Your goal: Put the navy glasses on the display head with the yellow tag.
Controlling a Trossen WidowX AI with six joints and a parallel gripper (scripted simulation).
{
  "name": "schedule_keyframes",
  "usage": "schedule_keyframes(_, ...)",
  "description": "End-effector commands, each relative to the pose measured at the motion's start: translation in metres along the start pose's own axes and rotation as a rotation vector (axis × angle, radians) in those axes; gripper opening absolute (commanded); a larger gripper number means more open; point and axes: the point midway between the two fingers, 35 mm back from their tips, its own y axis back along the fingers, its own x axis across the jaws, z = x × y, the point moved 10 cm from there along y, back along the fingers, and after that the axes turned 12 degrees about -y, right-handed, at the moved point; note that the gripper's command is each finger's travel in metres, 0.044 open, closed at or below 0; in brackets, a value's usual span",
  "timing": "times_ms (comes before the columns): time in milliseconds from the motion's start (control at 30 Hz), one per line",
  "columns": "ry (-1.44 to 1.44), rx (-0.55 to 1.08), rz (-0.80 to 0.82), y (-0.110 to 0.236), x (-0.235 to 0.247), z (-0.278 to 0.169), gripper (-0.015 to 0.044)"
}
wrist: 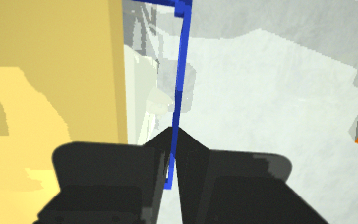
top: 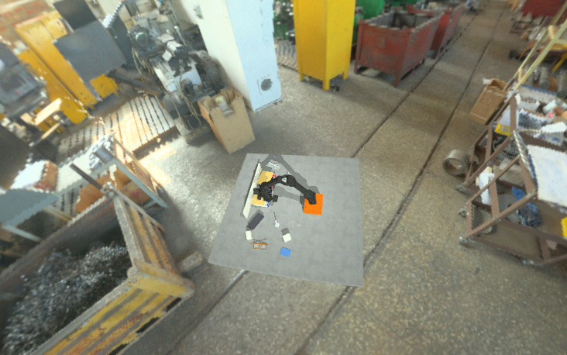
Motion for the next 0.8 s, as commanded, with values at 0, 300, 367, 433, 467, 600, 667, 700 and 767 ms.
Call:
schedule_keyframes(0, 0.003, 0.002, -0.004, -0.0038, -0.0002, -0.0001, 0.0)
schedule_keyframes(300, 0.003, 0.003, -0.005, -0.0049, -0.0001, -0.0002, 0.0)
schedule_keyframes(367, 0.003, 0.003, -0.005, -0.0049, -0.0001, -0.0002, 0.0)
schedule_keyframes(433, 0.0, 0.0, -0.001, -0.0034, 0.0, 0.0, 0.0026)
schedule_keyframes(467, 0.0, 0.0, -0.001, -0.0034, 0.0, 0.0, 0.0053)
schedule_keyframes(600, 0.0, 0.0, -0.001, -0.0034, 0.0, 0.0, 0.0108)
schedule_keyframes(667, 0.0, 0.0, -0.001, -0.0034, 0.0, 0.0, 0.0108)
schedule_keyframes(700, 0.0, 0.0, -0.001, -0.0034, 0.0, 0.0, 0.0108)
schedule_keyframes(767, 0.0, 0.0, -0.001, -0.0034, 0.0, 0.0, 0.0108)
